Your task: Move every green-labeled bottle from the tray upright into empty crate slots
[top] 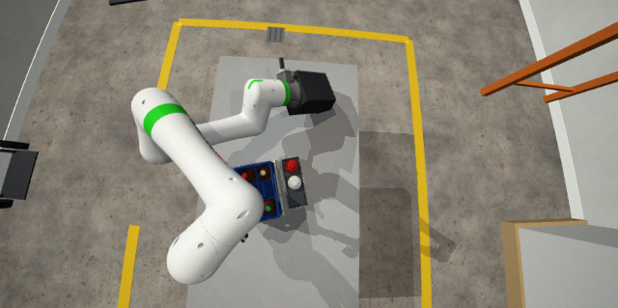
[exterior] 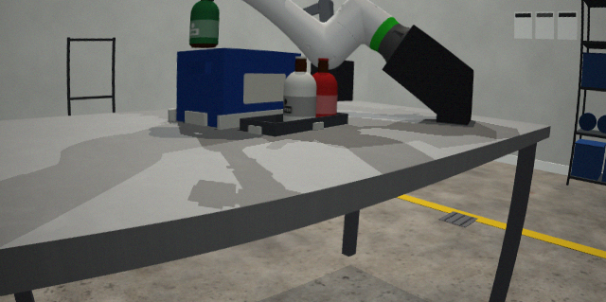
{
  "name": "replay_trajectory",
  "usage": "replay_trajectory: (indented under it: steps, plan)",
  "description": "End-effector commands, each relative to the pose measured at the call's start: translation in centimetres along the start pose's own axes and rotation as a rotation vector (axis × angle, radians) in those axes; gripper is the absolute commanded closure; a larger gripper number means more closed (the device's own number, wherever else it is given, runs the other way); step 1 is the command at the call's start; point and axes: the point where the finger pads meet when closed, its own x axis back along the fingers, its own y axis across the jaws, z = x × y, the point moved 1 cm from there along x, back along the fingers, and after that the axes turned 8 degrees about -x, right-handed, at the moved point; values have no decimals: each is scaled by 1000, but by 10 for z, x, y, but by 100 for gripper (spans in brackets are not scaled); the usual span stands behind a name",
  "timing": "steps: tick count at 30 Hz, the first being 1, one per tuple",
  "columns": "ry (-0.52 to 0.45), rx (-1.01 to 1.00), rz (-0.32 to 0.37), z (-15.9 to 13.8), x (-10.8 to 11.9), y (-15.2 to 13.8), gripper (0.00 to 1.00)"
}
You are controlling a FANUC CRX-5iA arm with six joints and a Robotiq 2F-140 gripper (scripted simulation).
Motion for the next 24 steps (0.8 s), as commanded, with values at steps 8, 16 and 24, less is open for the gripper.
replay_trajectory:
  steps: [8,16,24]
  plan:
    - [1,0,1,0,-2,0,90]
    - [1,0,1,0,-4,0,90]
    - [1,0,1,0,-8,0,90]
